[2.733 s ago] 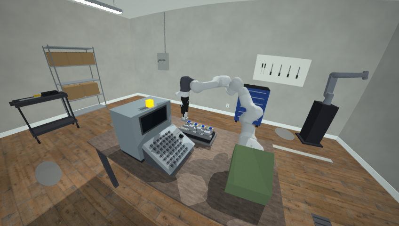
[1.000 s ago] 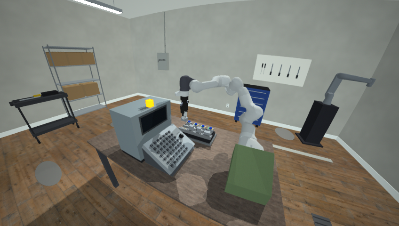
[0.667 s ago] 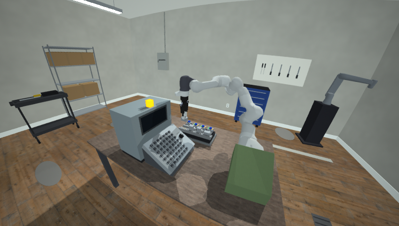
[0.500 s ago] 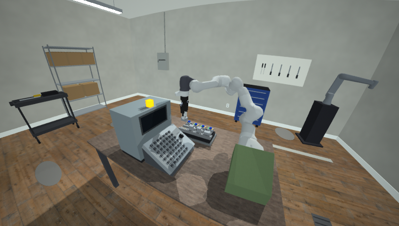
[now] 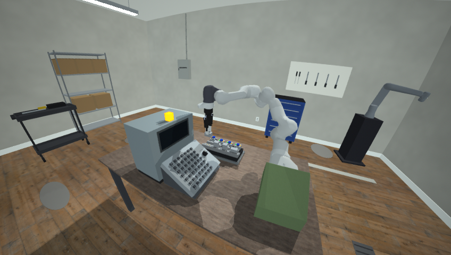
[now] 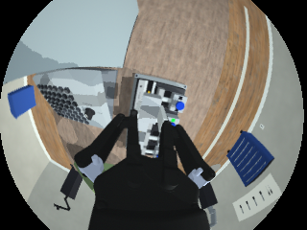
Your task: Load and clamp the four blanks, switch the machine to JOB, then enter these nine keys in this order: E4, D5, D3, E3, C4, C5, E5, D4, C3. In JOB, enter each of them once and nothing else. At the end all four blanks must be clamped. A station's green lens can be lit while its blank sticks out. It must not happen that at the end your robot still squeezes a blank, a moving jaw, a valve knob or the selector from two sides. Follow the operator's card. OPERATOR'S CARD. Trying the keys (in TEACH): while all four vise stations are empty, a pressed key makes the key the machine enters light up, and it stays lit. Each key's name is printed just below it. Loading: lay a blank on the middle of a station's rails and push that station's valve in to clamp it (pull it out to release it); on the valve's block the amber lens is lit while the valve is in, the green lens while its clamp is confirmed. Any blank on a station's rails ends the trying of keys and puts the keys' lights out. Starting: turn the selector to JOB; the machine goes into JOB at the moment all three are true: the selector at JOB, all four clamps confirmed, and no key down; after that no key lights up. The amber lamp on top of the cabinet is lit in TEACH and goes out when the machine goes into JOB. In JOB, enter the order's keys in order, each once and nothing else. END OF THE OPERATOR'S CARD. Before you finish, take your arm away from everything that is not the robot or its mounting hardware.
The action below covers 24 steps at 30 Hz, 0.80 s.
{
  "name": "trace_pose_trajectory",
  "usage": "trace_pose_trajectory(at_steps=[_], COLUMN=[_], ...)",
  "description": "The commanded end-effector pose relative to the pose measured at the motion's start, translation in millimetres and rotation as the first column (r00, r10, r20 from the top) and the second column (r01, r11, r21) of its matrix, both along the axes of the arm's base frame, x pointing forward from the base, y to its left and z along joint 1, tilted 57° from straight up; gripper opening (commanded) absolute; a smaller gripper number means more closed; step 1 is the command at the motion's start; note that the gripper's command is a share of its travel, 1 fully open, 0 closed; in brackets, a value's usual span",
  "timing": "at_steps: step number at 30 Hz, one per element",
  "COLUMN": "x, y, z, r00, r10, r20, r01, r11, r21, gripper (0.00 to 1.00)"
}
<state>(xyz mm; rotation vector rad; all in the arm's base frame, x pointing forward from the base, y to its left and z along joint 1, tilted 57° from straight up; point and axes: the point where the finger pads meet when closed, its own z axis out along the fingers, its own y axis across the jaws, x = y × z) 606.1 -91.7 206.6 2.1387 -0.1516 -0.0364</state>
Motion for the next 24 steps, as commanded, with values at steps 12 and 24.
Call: trace_pose_trajectory(at_steps=[12,24], x=[-0.3,-1.4], y=[4.9,5.7], z=[-0.5,-0.5], r00=[1.0,1.0], r10=[0.0,0.002], r20=[0.003,0.001], r01=[0.0,-0.002], r11=[1.0,1.0], r21=[0.004,0.004], gripper=[0.0,0.0])
